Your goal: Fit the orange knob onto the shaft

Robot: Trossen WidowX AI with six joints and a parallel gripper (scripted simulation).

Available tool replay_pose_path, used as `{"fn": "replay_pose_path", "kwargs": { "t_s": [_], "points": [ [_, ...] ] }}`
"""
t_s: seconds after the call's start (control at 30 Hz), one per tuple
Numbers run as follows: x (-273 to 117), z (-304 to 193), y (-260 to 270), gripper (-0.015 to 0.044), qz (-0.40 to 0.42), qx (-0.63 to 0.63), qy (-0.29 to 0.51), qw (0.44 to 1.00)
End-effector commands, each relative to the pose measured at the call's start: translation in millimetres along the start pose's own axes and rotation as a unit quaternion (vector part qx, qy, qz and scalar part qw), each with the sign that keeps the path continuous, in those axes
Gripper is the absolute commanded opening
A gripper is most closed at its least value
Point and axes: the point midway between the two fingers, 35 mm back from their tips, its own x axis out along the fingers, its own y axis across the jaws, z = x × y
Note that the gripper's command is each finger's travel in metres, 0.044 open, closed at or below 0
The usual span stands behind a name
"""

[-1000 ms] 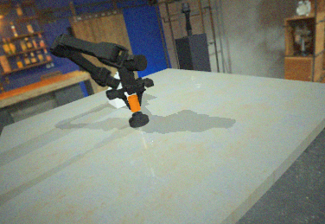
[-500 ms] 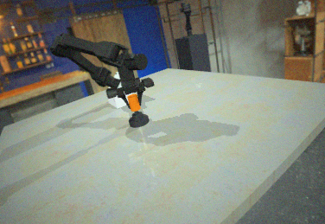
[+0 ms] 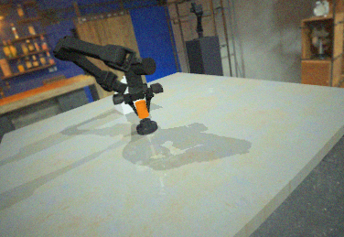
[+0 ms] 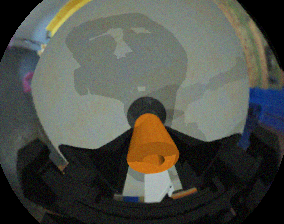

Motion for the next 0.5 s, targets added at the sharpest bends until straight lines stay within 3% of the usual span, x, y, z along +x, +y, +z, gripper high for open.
{"fn": "replay_pose_path", "kwargs": {
  "t_s": [0.0,0.2,0.47],
  "points": [
    [0.4,0.4,0.6,0.0,0.001,0.004,-0.001,1.0],
    [-4.2,1.1,0.3,0.0,0.001,0.009,-0.001,1.0],
    [-3.0,1.0,0.8,0.0,0.001,0.108,-0.001,0.994]
  ]
}}
